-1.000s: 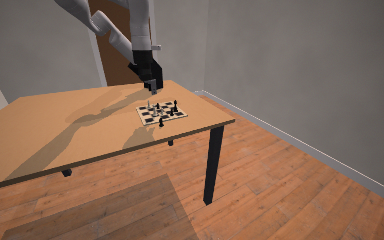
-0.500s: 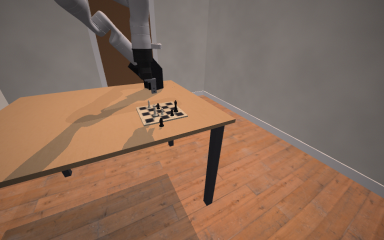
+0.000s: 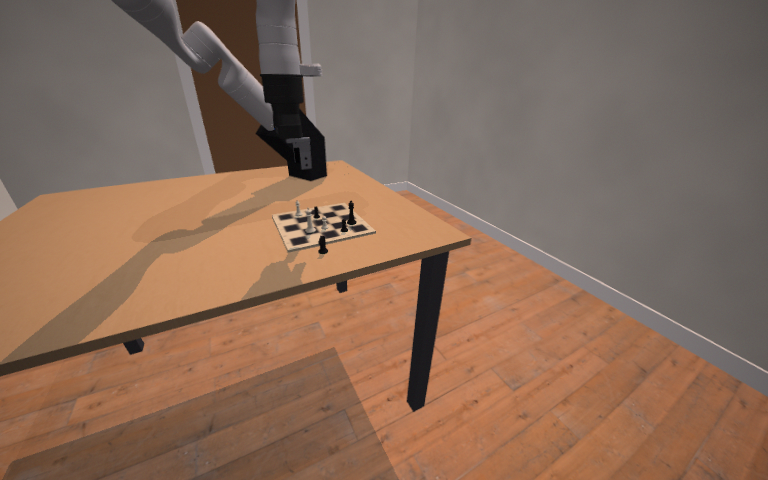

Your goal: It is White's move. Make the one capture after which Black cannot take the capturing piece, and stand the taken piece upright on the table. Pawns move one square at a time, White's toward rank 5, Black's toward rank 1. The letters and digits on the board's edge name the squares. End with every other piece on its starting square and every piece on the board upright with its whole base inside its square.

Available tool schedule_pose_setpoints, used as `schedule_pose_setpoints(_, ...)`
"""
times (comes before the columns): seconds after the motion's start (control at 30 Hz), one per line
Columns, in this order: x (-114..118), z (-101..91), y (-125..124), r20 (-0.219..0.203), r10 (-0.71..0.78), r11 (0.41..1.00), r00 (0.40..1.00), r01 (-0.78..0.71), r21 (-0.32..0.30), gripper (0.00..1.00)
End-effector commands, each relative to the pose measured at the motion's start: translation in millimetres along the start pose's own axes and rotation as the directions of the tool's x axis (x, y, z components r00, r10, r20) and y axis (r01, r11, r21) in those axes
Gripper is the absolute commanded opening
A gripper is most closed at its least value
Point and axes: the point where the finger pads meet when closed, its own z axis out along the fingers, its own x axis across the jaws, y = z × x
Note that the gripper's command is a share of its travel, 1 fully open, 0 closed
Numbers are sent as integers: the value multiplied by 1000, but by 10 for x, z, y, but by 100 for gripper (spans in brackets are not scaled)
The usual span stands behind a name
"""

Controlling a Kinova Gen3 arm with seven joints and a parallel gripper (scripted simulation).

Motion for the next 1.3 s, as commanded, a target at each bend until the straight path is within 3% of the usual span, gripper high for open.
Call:
schedule_pose_setpoints(0.0, 35, -92, -8, -12, 3, 1000, 1000, -3, 4, 100)
schedule_pose_setpoints(1.27, 35, -128, -8, -12, 3, 1000, 1000, -3, 4, 100)
